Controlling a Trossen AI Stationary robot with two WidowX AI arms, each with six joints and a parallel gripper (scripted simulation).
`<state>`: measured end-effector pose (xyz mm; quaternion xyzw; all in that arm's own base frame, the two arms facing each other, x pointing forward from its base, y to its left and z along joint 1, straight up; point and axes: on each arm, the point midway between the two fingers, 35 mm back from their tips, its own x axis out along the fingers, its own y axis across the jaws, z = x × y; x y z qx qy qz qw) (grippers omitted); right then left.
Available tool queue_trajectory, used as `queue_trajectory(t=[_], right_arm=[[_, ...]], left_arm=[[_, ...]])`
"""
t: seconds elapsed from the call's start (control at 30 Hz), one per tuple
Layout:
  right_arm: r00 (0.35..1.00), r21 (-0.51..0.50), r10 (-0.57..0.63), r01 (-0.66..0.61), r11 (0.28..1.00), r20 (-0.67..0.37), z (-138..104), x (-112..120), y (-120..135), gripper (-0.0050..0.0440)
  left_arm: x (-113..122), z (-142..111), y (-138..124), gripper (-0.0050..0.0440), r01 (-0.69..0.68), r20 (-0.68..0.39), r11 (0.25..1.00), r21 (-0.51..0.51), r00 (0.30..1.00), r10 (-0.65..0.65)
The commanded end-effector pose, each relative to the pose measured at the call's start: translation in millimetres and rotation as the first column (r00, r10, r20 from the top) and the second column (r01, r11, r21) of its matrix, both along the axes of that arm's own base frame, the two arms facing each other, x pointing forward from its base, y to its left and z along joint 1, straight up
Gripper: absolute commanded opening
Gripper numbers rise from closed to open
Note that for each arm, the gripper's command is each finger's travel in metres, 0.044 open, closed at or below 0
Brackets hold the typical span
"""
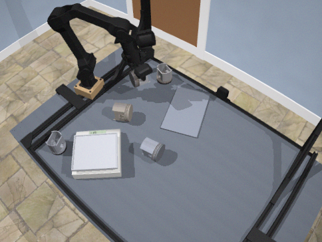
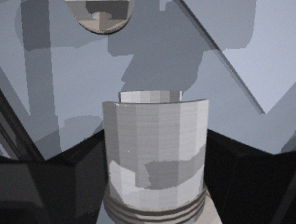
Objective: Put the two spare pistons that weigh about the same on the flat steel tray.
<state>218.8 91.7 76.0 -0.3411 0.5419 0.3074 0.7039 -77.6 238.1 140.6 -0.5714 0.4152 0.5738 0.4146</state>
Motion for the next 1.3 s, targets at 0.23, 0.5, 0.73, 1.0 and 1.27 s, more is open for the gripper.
queue_trajectory(t=[0.23,0.5,0.73,1.0,1.27], right_arm=[[1.000,-0.001,0.005,-0.005,1.000,-0.002,-15,1,0,0.0158],[1.000,-0.001,0.005,-0.005,1.000,-0.002,-29,3,1,0.0158],[1.000,-0.001,0.005,-0.005,1.000,-0.002,-40,4,1,0.0158],[1.000,-0.001,0.005,-0.005,1.000,-0.002,-50,5,1,0.0158],[1.000,-0.001,0.005,-0.005,1.000,-0.002,-63,6,2,0.0158]], left_arm=[[1,0,0,0.0440,0.003,0.003,1.000,-0.001,1.000,-0.003],[1,0,0,0.0440,0.003,0.003,1.000,-0.001,1.000,-0.003],[1,0,0,0.0440,0.003,0.003,1.000,-0.001,1.000,-0.003],[1,0,0,0.0440,0.003,0.003,1.000,-0.001,1.000,-0.003],[1,0,0,0.0440,0.003,0.003,1.000,-0.001,1.000,-0.003]])
